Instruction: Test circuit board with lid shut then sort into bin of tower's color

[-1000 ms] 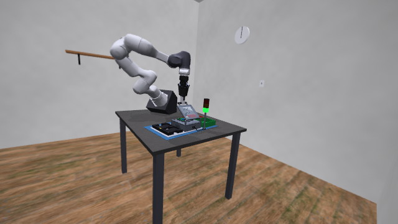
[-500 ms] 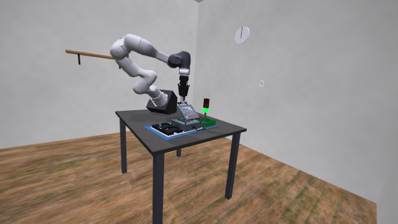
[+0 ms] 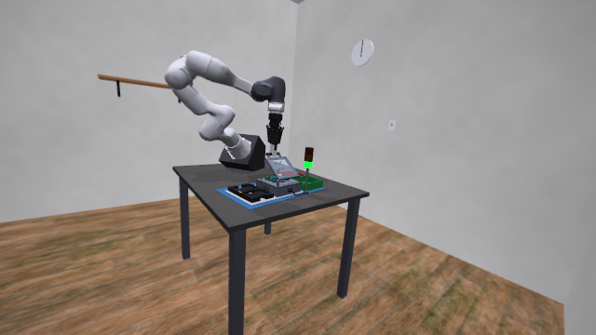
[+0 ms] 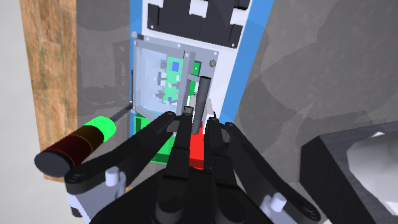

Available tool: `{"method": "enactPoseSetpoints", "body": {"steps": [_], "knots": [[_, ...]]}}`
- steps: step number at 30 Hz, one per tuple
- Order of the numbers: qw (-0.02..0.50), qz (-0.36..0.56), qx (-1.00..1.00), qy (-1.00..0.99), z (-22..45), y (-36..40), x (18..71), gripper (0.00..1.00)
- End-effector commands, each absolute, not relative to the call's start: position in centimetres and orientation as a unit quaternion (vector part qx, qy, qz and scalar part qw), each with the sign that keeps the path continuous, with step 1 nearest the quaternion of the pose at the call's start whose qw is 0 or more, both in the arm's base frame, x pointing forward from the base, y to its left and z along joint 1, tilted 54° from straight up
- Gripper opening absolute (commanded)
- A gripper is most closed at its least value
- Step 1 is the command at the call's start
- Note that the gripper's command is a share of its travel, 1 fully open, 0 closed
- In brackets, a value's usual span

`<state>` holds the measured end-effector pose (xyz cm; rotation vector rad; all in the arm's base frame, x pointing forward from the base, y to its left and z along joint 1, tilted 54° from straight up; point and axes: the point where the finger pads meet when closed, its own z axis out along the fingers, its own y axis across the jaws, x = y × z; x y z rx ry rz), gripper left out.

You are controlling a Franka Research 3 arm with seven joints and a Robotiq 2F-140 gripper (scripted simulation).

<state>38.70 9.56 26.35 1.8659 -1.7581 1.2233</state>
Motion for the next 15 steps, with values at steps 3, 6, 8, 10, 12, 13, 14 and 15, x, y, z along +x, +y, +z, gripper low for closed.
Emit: {"method": "enactPoseSetpoints", "body": {"steps": [3, 6, 8, 10, 12, 13, 14, 15], "knots": [[0.143, 0.431, 0.652, -0.607, 27.05, 10.20, 38.97, 0.00], [0.143, 0.431, 0.652, -0.607, 27.05, 10.20, 38.97, 0.00], [0.143, 0.431, 0.652, -0.607, 27.05, 10.20, 38.97, 0.00], [0.143, 0.431, 0.652, -0.607, 27.05, 10.20, 38.97, 0.00], [0.143, 0.431, 0.652, -0.607, 27.05, 10.20, 38.97, 0.00], [0.143, 0.431, 0.652, -0.607, 27.05, 10.20, 38.97, 0.00], [0.143, 0.431, 0.652, -0.607, 27.05, 10.20, 38.97, 0.00], [0.143, 0.431, 0.652, -0.607, 27.05, 10.20, 38.97, 0.00]]}}
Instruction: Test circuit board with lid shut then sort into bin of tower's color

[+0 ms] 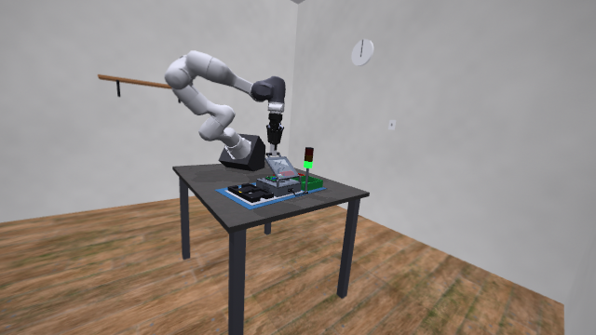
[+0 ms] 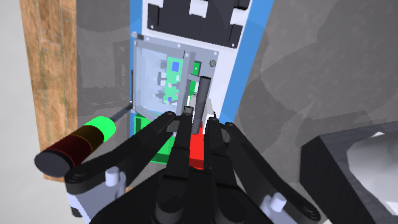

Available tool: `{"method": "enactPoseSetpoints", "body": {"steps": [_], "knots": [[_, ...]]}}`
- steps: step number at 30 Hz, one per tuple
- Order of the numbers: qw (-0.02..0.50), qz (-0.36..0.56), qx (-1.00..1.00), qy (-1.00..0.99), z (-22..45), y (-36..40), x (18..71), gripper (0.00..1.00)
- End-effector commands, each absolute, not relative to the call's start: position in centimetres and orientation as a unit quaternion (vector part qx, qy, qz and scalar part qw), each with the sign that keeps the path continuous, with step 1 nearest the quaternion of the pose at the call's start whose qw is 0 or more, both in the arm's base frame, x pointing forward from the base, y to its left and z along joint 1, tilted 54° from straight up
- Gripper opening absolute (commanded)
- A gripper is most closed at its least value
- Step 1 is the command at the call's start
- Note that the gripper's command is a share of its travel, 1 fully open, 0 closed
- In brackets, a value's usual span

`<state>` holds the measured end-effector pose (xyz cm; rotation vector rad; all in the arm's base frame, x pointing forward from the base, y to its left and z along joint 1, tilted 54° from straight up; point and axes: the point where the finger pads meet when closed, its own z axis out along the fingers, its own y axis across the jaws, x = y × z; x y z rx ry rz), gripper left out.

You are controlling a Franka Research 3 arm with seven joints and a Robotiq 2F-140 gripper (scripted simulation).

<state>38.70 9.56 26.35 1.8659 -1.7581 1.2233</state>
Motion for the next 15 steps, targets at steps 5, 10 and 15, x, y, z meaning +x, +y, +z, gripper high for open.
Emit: {"method": "enactPoseSetpoints", "body": {"steps": [5, 10, 15], "knots": [[0.143, 0.431, 0.652, -0.607, 27.05, 10.20, 38.97, 0.16], [0.143, 0.431, 0.652, -0.607, 27.05, 10.20, 38.97, 0.16], [0.143, 0.431, 0.652, -0.607, 27.05, 10.20, 38.97, 0.16]]}}
